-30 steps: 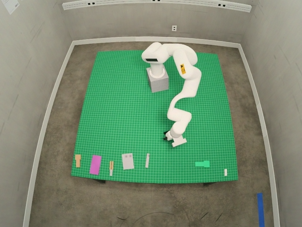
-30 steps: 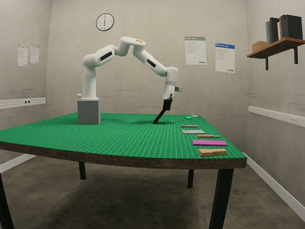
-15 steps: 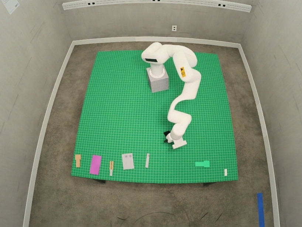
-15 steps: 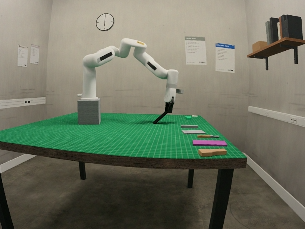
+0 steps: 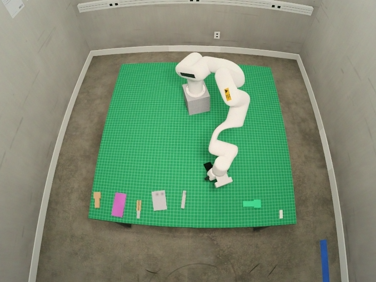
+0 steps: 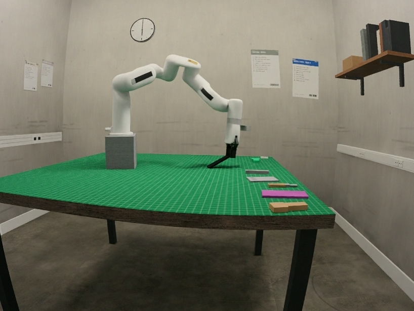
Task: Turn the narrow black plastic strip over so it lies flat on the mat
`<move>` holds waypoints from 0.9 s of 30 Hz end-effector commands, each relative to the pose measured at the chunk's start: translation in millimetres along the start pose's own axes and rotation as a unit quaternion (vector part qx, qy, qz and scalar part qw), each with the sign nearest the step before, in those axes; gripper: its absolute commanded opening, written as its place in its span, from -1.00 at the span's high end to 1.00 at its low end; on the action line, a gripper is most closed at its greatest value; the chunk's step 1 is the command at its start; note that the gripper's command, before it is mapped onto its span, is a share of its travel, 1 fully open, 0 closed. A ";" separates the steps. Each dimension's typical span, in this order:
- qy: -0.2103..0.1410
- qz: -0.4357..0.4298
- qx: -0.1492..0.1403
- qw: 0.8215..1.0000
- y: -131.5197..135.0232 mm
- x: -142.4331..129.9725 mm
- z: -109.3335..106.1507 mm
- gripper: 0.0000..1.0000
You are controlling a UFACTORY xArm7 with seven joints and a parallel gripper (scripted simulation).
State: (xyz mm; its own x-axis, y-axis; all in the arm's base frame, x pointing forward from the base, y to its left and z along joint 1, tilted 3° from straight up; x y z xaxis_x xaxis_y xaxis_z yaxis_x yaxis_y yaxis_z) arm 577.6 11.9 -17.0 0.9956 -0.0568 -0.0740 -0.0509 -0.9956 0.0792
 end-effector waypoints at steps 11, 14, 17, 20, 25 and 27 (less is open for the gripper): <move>0.028 0.000 0.006 1.000 -1.3 7.6 20.3 -0.07; 0.028 0.000 0.006 1.000 -1.7 9.3 24.8 -0.07; 0.028 0.000 0.006 1.000 -2.2 11.2 29.8 -0.07; 0.033 0.000 0.008 0.999 -2.1 10.8 31.5 -0.07; 0.041 0.000 0.010 0.999 -2.6 13.0 46.7 -0.07; 0.041 0.000 0.010 0.999 -2.6 13.1 47.0 -0.07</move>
State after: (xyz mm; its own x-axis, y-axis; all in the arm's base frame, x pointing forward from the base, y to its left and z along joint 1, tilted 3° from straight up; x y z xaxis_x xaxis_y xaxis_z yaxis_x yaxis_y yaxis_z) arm 584.1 10.5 -61.0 0.9986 -0.0521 -0.0018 -0.0519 -0.9968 0.0614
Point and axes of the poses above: the point where the finger pads meet when closed, its own z axis out along the fingers, its own y axis across the jaws, x = y × z, the point moved 8 cm from there along -z, back along the fingers, and after that the axes turned 14 degrees about z, right-handed, at the moved point
